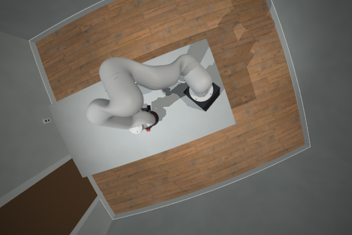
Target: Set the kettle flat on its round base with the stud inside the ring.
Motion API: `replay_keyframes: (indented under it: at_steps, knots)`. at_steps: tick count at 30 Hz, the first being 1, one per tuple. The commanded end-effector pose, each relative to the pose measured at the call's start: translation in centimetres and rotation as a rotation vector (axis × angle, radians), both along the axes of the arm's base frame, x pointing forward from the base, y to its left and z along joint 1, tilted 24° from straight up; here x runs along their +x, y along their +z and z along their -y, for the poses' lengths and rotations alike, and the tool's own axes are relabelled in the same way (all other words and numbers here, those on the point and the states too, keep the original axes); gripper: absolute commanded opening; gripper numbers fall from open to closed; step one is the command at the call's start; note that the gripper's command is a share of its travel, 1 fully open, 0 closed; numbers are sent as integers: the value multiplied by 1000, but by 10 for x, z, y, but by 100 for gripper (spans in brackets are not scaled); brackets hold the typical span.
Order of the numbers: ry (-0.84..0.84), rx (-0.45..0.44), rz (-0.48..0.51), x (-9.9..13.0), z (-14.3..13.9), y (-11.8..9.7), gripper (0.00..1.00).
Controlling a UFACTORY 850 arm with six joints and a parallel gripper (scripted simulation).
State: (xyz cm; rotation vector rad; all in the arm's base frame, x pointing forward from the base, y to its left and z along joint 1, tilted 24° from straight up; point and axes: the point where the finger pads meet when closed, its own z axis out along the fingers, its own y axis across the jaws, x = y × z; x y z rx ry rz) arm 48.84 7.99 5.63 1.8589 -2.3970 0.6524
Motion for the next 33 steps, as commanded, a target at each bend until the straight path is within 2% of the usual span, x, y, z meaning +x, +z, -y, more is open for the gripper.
replay_keyframes:
  at_steps: [1,33]
  knots:
    - [0,1,1,1,0,1,0]
    - [0,1,1,1,1,-2,0]
